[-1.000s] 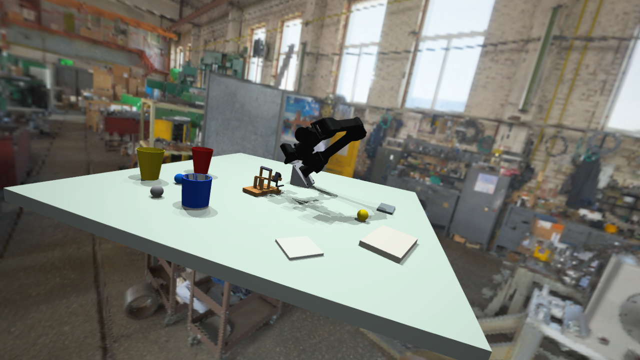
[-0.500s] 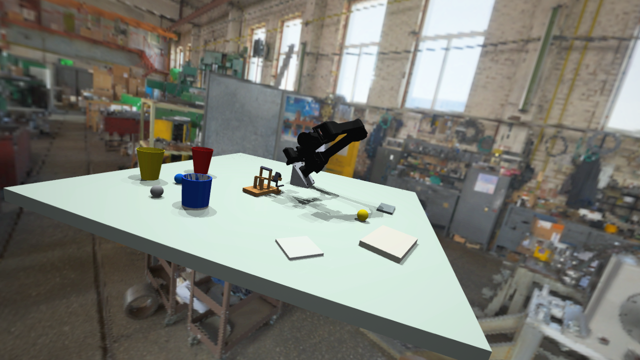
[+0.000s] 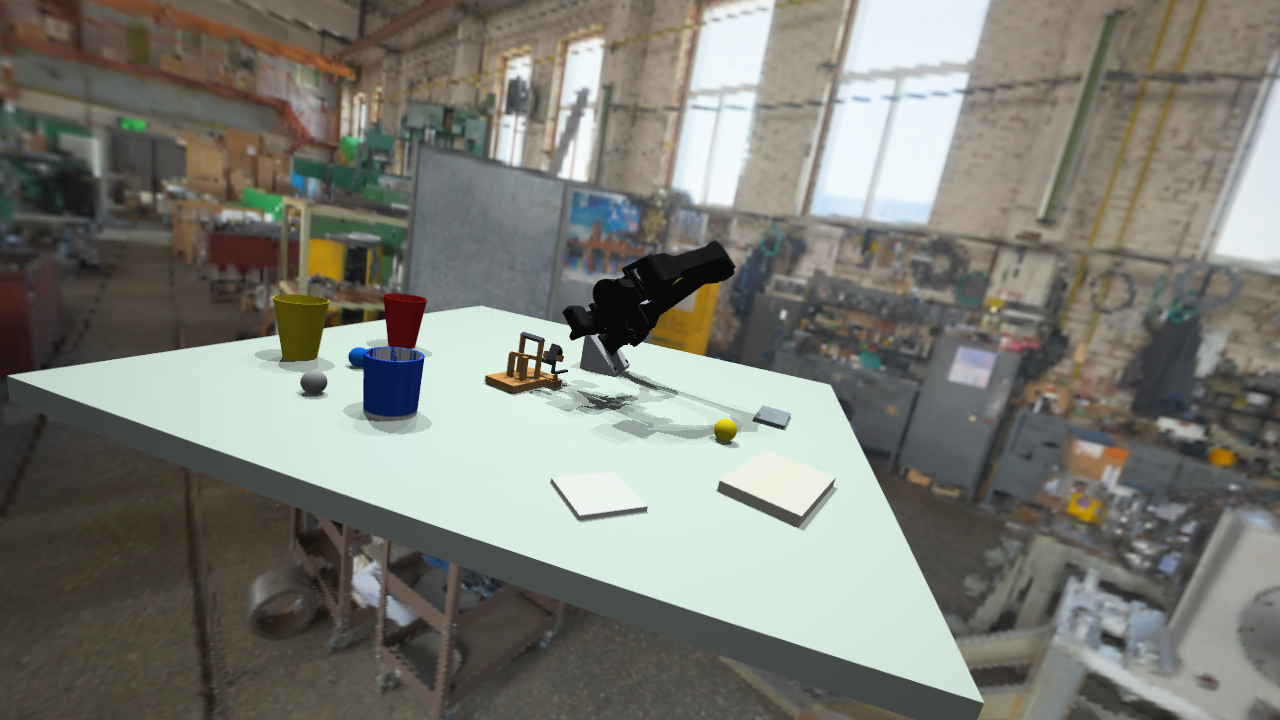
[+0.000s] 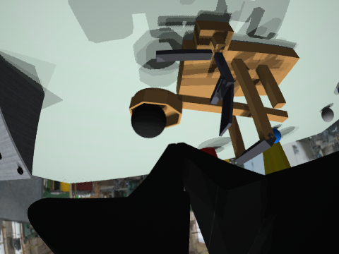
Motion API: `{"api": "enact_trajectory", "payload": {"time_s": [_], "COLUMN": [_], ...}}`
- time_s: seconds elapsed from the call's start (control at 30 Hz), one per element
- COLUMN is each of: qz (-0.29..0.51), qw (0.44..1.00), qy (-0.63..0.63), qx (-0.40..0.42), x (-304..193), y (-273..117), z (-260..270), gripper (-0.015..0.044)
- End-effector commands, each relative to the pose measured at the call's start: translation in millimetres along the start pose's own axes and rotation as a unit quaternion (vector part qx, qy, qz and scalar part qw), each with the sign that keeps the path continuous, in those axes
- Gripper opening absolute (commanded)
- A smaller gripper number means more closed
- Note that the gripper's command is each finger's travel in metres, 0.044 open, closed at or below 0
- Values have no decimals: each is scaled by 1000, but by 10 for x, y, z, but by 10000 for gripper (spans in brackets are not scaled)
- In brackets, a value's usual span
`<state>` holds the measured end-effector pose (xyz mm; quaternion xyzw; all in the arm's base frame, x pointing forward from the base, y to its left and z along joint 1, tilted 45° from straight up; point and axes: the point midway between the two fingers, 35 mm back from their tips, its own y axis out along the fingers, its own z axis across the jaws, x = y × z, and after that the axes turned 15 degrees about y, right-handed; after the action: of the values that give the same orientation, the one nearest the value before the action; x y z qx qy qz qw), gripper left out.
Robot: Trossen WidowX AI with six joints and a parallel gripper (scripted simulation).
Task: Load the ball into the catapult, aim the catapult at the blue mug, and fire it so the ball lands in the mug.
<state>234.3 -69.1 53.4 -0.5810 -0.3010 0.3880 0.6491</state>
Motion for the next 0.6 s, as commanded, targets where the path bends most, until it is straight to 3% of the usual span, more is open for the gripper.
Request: {"api": "enact_trajectory", "payload": {"time_s": [0.0,0.57], "qz": [-2,-2], "qw": [1000,1000], "qy": [2,1], "qx": [5,6], "x": [59,250], "y": [68,266], "z": [19,63], "gripper": [0,0]}}
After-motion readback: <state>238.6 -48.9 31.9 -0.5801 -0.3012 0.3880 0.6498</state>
